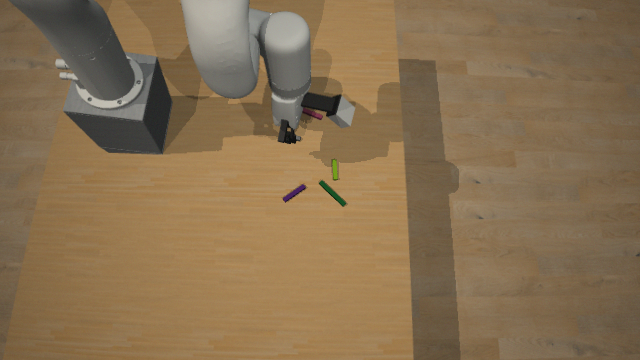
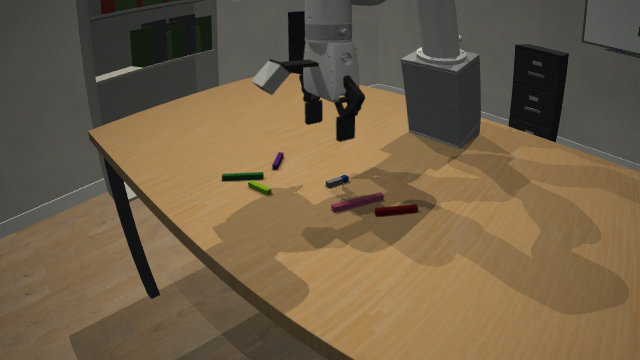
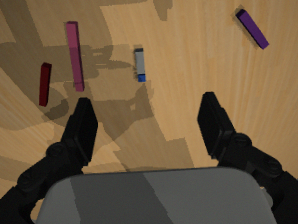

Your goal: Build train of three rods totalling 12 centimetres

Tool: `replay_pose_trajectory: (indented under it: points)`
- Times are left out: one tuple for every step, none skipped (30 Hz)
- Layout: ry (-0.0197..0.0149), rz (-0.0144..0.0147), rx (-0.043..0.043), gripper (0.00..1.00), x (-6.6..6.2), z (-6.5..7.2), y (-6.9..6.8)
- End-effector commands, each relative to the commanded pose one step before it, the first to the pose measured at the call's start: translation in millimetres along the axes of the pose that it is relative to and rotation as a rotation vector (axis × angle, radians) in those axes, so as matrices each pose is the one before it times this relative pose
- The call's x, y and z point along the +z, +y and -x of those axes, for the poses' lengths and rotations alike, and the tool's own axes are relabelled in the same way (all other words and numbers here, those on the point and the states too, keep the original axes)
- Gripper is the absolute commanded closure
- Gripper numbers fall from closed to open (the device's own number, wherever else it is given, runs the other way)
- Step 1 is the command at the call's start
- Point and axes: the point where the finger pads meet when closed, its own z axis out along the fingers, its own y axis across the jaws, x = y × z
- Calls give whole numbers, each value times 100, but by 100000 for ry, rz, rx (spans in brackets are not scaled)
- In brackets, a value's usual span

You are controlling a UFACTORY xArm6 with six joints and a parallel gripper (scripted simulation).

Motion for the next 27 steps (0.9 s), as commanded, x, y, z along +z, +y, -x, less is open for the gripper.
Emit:
replay_pose_trajectory:
  points:
    - [-313,-2301,12186,0,604,-3321,1696]
    - [0,0,0,0,0,0,0]
    - [-7,-149,7160,0,339,-1860,1061]
    - [5,-26,2458,0,111,-658,365]
    - [6,-11,1944,0,86,-525,293]
    - [11,-2,2393,0,104,-650,368]
    - [19,14,2899,0,122,-794,458]
    - [25,32,2920,0,119,-807,472]
    - [30,47,2768,0,109,-773,457]
    - [35,62,2683,0,103,-756,451]
    - [40,76,2656,0,98,-755,455]
    - [45,90,2632,0,94,-755,459]
    - [51,104,2602,0,90,-753,462]
    - [57,117,2582,0,86,-754,465]
    - [63,130,2575,0,83,-758,471]
    - [34,72,1315,0,41,-391,241]
    - [5,10,178,0,6,-53,32]
    - [0,0,0,0,0,0,0]
    - [0,0,0,0,0,0,0]
    - [0,0,0,76,0,0,0]
    - [0,0,0,76,0,0,0]
    - [0,0,0,76,0,0,0]
    - [0,0,0,76,0,0,0]
    - [0,0,0,76,0,0,0]
    - [0,0,0,76,0,0,0]
    - [0,0,0,76,0,0,0]
    - [0,0,0,76,0,0,0]
